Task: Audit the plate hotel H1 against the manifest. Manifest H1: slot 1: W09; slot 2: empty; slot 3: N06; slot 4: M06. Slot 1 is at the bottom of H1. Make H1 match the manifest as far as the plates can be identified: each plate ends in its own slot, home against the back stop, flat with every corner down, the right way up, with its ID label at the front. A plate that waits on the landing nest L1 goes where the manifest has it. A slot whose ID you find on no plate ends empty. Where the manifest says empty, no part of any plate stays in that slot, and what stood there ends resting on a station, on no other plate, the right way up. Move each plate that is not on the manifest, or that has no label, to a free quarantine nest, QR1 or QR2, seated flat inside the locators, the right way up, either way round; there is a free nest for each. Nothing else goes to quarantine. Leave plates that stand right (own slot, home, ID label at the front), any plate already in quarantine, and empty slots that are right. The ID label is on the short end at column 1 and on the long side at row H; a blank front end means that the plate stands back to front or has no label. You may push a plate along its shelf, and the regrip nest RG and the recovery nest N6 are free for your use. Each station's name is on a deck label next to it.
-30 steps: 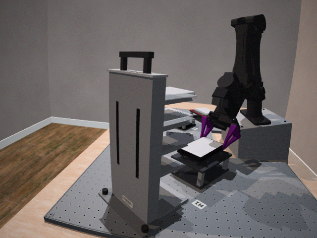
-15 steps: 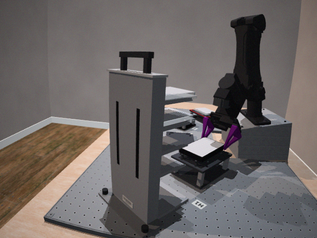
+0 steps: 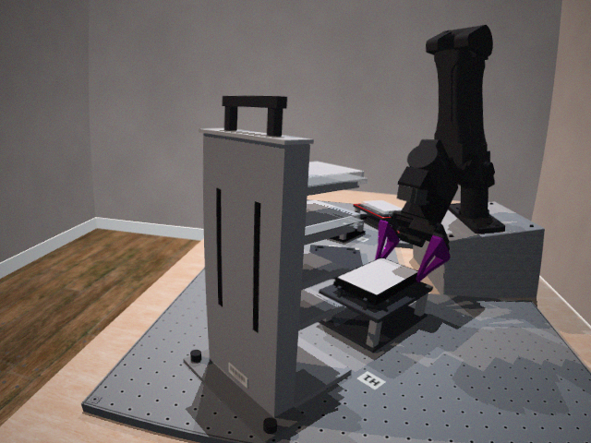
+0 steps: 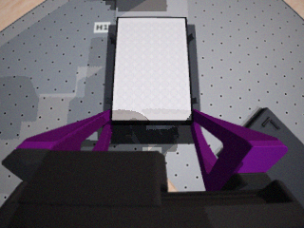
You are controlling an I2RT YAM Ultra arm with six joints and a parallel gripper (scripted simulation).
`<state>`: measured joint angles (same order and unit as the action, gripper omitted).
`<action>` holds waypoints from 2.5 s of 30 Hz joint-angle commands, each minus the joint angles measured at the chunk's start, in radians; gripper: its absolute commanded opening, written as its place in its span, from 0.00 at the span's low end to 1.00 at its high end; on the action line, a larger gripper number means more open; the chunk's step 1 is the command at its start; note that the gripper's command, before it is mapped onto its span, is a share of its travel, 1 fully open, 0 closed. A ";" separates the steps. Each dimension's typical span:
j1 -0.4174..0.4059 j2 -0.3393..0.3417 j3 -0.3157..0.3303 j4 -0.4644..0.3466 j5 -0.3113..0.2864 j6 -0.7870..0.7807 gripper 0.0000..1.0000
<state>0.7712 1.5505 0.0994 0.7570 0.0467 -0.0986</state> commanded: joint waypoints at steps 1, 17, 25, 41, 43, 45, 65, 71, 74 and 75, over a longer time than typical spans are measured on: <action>-0.001 0.008 0.001 0.047 -0.003 -0.003 0.86; -0.005 0.081 -0.011 0.131 -0.006 -0.006 0.86; -0.008 0.125 -0.017 0.181 -0.009 -0.008 0.86; -0.012 0.190 -0.024 0.253 -0.012 -0.010 0.93; -0.012 0.190 -0.024 0.254 -0.012 -0.010 0.93; -0.012 0.191 -0.024 0.254 -0.012 -0.010 1.00; -0.008 0.111 -0.025 0.175 -0.009 -0.008 1.00; -0.002 -0.010 -0.022 0.052 -0.004 -0.004 1.00; 0.001 -0.069 -0.019 -0.011 -0.001 -0.002 1.00; 0.003 -0.089 -0.018 -0.032 0.000 -0.001 1.00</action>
<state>0.7727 1.5070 0.0772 0.7918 0.0463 -0.1043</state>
